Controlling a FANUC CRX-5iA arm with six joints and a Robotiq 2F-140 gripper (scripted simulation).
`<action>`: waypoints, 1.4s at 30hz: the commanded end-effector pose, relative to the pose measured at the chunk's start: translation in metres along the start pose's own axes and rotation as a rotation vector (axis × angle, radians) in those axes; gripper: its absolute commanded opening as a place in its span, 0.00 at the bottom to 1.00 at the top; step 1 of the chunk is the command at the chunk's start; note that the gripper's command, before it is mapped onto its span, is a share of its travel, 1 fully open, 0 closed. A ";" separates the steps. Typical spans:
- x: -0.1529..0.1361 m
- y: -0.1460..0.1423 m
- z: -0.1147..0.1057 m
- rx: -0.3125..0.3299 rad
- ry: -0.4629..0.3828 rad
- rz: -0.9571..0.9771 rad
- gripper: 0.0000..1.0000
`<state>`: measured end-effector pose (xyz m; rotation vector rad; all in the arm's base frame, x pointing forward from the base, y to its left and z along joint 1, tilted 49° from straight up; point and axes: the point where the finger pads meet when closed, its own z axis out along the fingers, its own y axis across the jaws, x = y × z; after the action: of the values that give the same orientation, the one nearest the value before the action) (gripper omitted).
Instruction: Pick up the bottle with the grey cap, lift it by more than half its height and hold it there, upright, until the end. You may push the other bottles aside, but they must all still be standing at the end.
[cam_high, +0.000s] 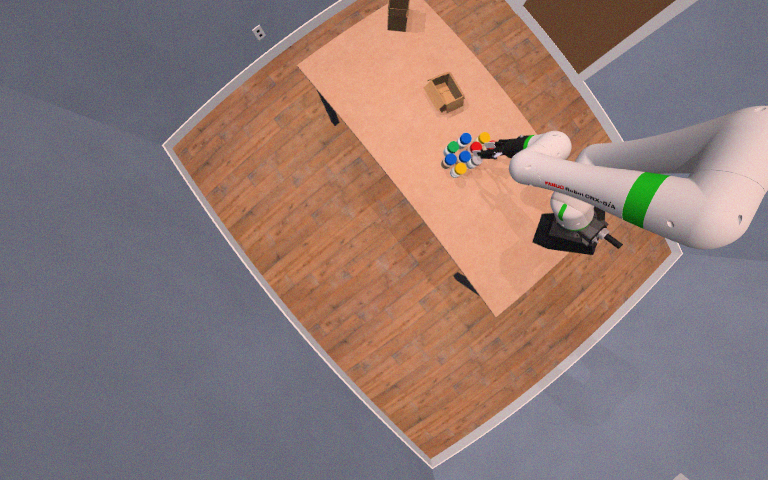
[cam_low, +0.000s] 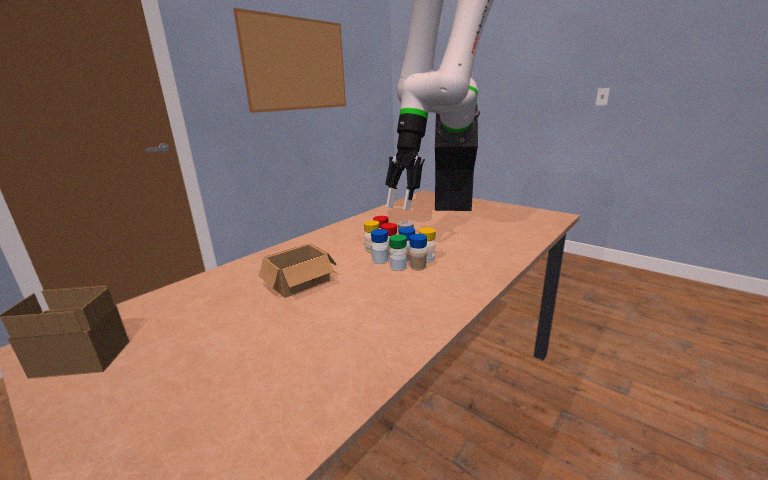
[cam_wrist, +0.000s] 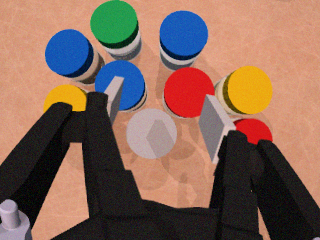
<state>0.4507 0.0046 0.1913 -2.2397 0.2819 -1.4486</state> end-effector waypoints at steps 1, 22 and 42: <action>-0.018 0.001 -0.011 0.031 -0.003 0.000 0.51; -0.016 0.001 -0.008 0.018 0.000 0.001 0.51; -0.016 0.001 -0.008 0.018 0.000 0.001 0.51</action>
<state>0.4366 0.0084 0.1802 -2.2255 0.2683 -1.4439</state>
